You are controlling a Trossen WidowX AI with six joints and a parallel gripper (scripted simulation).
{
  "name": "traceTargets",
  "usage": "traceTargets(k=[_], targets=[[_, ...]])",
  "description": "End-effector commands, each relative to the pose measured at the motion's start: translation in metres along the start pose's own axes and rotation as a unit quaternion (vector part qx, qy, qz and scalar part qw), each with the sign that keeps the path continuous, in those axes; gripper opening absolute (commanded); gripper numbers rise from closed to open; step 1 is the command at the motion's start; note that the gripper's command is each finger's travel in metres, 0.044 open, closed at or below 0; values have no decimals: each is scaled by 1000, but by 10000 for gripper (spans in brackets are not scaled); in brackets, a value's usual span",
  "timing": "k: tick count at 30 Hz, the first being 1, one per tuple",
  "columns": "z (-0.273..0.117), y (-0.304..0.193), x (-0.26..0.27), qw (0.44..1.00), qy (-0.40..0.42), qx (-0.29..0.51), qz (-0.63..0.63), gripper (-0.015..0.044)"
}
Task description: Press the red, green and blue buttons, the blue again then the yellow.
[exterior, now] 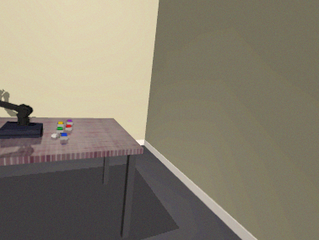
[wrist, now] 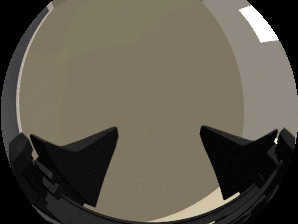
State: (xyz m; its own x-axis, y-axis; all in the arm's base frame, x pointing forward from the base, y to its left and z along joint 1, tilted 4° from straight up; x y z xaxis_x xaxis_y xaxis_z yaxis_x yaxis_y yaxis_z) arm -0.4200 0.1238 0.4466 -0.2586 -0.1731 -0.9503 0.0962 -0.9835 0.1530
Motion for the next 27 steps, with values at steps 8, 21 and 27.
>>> traceTargets(k=[8,21,27], targets=[[-47,58,-97,976,-180,-35,-113,400],[-200,157,-229,793,-523,-20,-312,400],[-292,193,-258,661,-660,21,-357,400]])
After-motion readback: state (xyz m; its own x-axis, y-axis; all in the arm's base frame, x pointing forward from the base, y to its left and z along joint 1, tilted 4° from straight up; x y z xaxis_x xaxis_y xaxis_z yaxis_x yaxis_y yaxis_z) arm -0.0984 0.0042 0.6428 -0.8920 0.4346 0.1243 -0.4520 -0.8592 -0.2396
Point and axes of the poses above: the point midway between the two fingers, 35 mm back from their tips, its own z axis out along the fingers, its own x axis across the jaws, y = z × x, the point moved 7 cm from there along -z, back along the fingers, and after that the axes turned 6 degrees about z, right-handed, at the moved point
